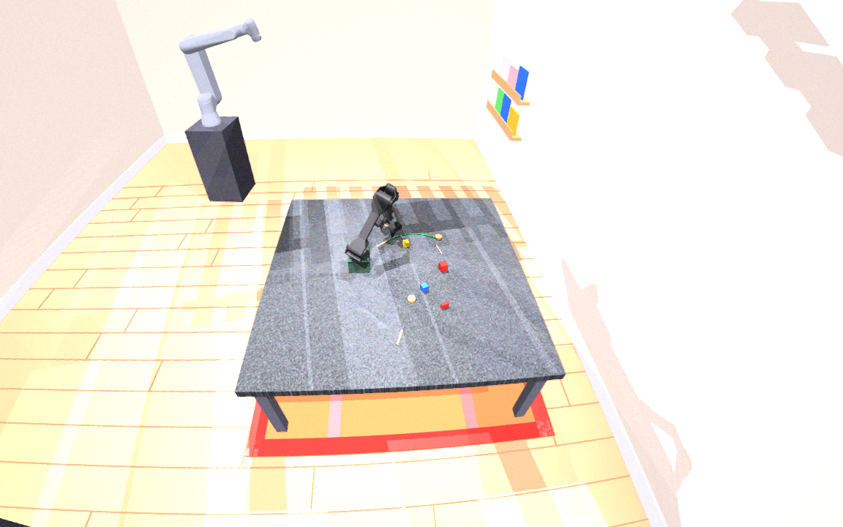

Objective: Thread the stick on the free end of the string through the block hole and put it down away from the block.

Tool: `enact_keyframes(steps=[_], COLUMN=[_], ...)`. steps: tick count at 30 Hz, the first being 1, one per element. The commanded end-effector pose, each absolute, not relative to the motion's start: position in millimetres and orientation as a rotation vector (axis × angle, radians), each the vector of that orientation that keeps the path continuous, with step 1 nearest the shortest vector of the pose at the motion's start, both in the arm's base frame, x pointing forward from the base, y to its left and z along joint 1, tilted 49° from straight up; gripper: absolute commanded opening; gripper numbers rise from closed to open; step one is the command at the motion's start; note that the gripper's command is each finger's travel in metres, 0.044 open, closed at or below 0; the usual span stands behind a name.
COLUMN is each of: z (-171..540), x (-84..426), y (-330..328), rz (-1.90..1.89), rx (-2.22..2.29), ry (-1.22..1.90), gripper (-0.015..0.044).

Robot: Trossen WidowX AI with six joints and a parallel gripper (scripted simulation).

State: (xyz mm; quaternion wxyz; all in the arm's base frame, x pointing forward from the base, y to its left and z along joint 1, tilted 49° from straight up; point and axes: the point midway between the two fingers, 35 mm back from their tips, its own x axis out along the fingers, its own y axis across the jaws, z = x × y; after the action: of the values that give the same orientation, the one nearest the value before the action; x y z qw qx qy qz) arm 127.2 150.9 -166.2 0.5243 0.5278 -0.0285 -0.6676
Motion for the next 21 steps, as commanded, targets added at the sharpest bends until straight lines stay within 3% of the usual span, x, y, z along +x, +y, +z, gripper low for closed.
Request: enact_keyframes(steps=[1,3,15,21], z=[-167.8,-167.8,-167.8,-167.8], x=[123.3,123.3,123.3,123.3], y=[149.2,149.2,149.2,149.2], rz=[-1.596,-1.596,-1.596,-1.596], rx=[1.222,1.222,1.222,1.222], ry=[-0.032,-0.032,-0.032,-0.032], gripper=[0.0440,0.0440,0.0125,0.0123])
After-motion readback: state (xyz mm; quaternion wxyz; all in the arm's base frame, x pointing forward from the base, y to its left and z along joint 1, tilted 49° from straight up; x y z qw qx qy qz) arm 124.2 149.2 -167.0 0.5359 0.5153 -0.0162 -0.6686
